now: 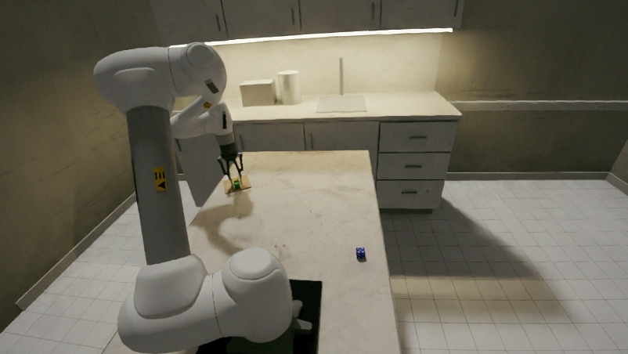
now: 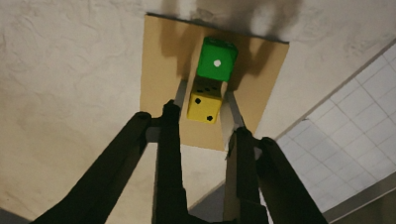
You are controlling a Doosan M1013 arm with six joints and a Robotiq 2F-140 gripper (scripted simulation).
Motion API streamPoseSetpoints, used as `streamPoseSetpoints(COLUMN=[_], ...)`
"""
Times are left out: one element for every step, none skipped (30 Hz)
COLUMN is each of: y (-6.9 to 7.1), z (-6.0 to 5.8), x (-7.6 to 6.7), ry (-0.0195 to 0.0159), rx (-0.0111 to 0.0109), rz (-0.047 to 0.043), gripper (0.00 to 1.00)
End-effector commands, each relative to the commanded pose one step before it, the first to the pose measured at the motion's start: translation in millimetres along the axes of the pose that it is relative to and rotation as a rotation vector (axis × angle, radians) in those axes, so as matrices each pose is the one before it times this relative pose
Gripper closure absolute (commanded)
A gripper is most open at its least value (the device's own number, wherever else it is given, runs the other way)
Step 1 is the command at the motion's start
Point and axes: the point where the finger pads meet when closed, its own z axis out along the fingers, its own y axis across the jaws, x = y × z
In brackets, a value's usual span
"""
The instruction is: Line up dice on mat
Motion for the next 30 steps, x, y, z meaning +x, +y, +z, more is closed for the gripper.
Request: streamPoseSetpoints(y=[0.1,0.0,0.0,0.0,0.0,0.0,0.0,0.0,0.0,0.0,0.0,0.0,0.0,0.0,0.0,0.0,0.0,0.0,0.0,0.0,0.0,0.0,0.0,0.0,0.0,0.0,0.0,0.0,0.0,0.0], z=[-1.28,0.0,-0.03,-0.2,-0.5,-0.9,-1.38,-1.9,-2.48,-3.03,-3.59,-4.11,-4.59,-5.01,0.0,0.0,-5.37,-5.64,-5.77,-5.75,-5.62,-5.4,-5.09,-4.7,-4.25,-3.73,-3.17,-2.6,-2.02,-1.46], x=[-0.54,0.0,0.0,0.0,0.0,0.0,0.0,0.01,0.0,0.0,0.0,0.0,0.0,0.0,0.0,0.0,0.0,0.0,0.0,0.0,0.0,0.0,0.0,0.0,0.0,0.0,0.0,0.0,0.0,0.0], ry=[-0.0017,0.0,0.0,0.0,0.0,0.0,0.0,0.0,0.0,0.0,0.0,0.0,0.0,0.0,0.0,0.0,0.0,0.0,0.0,0.0,0.0,0.0,0.0,0.0,0.0,0.0,0.0,0.0,0.0,0.0], rx=[-0.00038,0.0,0.0,0.0,0.0,0.0,0.0,0.0,0.0,0.0,0.0,0.0,0.0,0.0,0.0,0.0,0.0,0.0,0.0,0.0,0.0,0.0,0.0,0.0,0.0,0.0,0.0,0.0,0.0,0.0], rz=[0.00015,0.0,0.0,0.0,0.0,0.0,0.0,0.0,0.0,0.0,0.0,0.0,0.0,0.0,0.0,0.0,0.0,0.0,0.0,0.0,0.0,0.0,0.0,0.0,0.0,0.0,0.0,0.0,0.0,0.0], gripper=[0.65,0.65,0.65,0.65,0.65,0.65,0.65,0.65,0.65,0.65,0.65,0.65,0.65,0.65,0.65,0.65,0.65,0.65,0.65,0.65,0.65,0.65,0.65,0.65,0.65,0.65,0.65,0.65,0.65,0.65])
